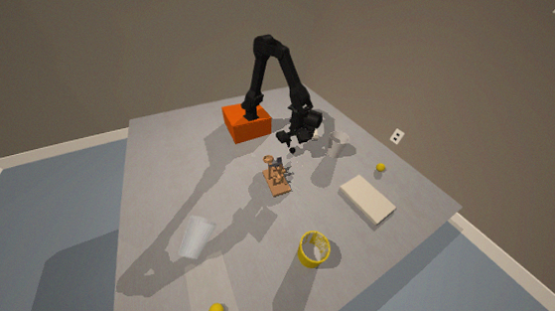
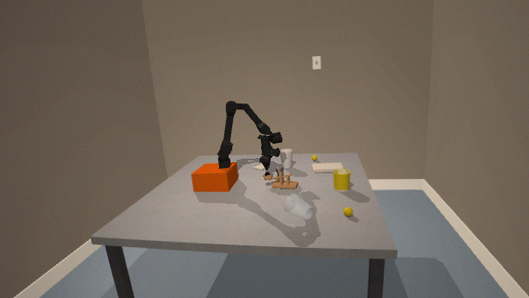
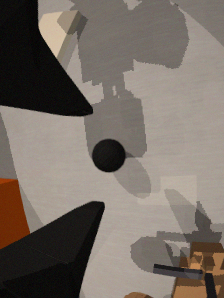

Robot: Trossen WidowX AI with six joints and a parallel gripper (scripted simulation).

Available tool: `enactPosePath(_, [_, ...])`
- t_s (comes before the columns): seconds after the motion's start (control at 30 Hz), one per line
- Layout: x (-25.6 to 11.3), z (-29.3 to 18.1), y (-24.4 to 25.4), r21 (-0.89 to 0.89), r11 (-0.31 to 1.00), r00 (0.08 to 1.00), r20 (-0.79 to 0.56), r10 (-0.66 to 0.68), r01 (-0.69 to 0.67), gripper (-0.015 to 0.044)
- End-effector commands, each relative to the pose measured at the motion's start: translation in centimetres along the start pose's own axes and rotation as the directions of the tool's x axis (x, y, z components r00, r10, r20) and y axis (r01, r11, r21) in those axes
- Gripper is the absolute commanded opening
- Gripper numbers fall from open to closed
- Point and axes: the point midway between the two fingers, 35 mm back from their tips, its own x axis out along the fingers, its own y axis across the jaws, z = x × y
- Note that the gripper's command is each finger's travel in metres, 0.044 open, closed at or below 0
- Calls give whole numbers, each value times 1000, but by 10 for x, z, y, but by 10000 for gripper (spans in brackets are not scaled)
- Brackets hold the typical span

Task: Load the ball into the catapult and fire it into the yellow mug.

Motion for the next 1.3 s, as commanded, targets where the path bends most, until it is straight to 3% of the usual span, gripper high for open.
enactPosePath(0.0, [7, -4, -2, 5, 1000, 1000, -10, -4, 4, 300])
enactPosePath(0.87, [46, -6, -2, 5, 1000, 1000, -11, -4, 4, 300])
enactPosePath(1.07, [46, -6, -2, 5, 1000, 1000, -11, -4, 4, 142])
enactPosePath(1.27, [46, -6, -2, 5, 1000, 1000, -11, -4, 4, 103])
